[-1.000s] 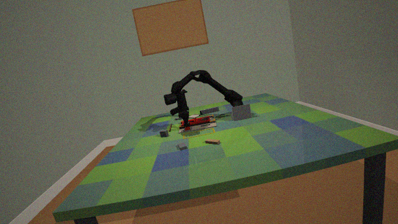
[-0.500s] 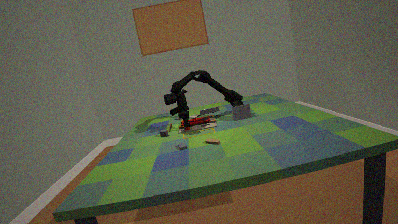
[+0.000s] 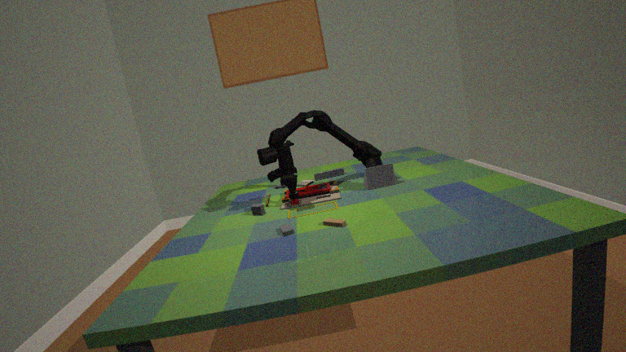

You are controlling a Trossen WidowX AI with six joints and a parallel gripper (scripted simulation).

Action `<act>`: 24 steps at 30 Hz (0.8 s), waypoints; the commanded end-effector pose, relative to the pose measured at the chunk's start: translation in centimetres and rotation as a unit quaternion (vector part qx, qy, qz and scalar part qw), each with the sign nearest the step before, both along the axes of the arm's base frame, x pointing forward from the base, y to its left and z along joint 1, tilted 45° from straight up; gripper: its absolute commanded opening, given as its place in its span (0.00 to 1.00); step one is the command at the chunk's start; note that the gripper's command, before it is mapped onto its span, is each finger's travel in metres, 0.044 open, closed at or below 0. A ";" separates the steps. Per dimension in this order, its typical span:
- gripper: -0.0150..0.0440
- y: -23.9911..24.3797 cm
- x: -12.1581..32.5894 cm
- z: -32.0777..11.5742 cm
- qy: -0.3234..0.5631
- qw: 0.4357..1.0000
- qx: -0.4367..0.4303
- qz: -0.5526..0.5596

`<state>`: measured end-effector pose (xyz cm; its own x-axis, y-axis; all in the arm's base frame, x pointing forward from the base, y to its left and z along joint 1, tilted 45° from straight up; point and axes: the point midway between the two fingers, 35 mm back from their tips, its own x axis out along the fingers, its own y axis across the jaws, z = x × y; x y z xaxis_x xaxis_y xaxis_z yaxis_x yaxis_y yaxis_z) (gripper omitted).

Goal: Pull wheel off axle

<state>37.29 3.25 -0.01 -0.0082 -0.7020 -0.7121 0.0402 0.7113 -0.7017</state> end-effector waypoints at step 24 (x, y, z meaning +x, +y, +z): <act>0.25 1.4 -0.1 1.0 -0.001 1.000 0.001 0.007</act>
<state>37.12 4.21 0.63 -0.0045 -0.7045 -0.7097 0.0242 0.7094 -0.7044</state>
